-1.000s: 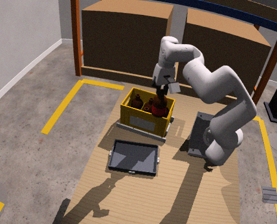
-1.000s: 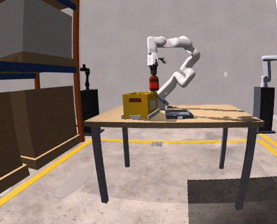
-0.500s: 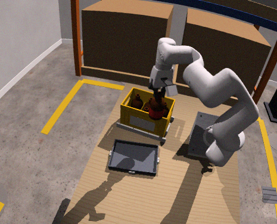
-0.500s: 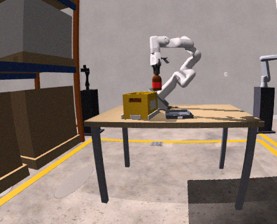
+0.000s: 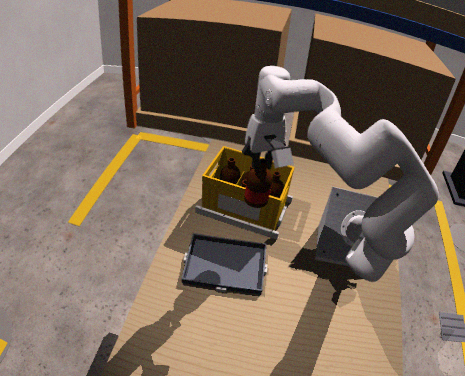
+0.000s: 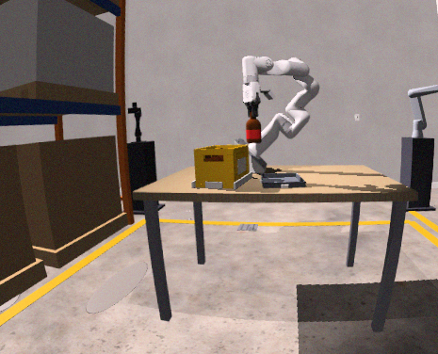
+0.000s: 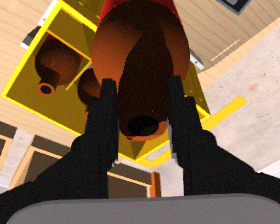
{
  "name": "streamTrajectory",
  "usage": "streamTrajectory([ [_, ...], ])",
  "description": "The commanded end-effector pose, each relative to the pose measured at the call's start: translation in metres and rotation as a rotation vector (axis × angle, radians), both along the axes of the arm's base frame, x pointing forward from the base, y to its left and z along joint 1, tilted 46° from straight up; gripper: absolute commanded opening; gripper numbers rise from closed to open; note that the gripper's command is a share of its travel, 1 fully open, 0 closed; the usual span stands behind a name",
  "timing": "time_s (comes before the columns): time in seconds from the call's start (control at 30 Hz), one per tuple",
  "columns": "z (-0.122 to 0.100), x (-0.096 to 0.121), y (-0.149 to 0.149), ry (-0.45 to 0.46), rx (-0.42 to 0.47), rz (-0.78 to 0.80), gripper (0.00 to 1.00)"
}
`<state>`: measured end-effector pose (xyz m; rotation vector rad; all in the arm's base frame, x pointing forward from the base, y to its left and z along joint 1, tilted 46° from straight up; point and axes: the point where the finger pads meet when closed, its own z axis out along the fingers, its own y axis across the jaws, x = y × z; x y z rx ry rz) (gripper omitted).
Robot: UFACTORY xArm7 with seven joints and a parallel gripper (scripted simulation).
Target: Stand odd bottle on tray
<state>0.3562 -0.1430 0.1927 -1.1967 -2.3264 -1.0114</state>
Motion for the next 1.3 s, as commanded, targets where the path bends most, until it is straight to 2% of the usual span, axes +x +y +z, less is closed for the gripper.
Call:
streamTrajectory([
  [0.0,0.010,0.005,0.006,-0.002,-0.003,-0.003,0.00],
  [1.27,0.060,0.034,0.053,-0.002,-0.003,-0.003,0.00],
])
